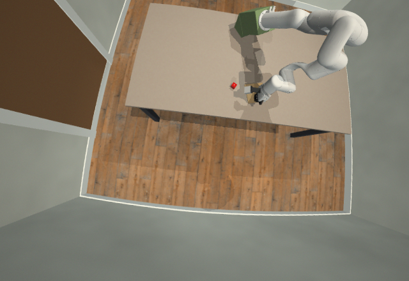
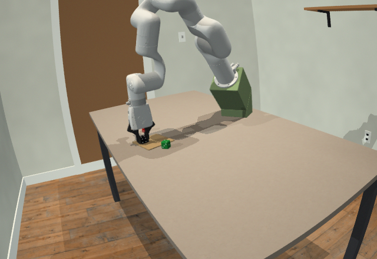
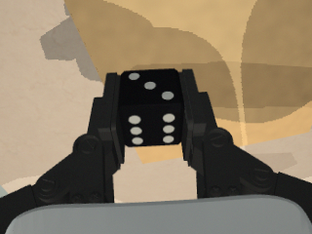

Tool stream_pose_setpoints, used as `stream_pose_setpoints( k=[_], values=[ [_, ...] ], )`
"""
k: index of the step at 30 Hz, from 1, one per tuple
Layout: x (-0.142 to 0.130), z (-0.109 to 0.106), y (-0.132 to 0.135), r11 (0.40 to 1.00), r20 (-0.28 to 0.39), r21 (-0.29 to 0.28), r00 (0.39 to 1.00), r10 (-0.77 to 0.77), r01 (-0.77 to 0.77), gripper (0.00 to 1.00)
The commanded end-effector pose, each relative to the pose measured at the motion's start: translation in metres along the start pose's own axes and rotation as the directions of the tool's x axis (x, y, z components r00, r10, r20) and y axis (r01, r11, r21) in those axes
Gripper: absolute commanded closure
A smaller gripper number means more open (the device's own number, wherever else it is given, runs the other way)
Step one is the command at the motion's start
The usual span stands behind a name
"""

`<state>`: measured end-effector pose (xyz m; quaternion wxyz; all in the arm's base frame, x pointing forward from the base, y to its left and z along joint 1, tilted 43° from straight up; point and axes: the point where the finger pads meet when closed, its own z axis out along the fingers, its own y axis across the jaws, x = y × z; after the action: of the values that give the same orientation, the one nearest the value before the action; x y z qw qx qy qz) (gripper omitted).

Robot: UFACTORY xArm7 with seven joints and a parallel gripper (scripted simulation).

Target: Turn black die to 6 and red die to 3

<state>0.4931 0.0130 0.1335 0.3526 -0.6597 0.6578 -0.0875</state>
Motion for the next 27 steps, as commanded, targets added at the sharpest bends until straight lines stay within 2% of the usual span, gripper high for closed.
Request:
stream_pose_setpoints(
  k=[1, 27],
  values=[
    [0.0006, -0.0006, -0.0012, 1.000, -0.001, 0.003, 1.000, 0.000, 0.000, 0.73],
    [0.0006, 0.0028, -0.0012, 1.000, -0.001, 0.003, 1.000, 0.000, 0.000, 0.73]
  ],
)
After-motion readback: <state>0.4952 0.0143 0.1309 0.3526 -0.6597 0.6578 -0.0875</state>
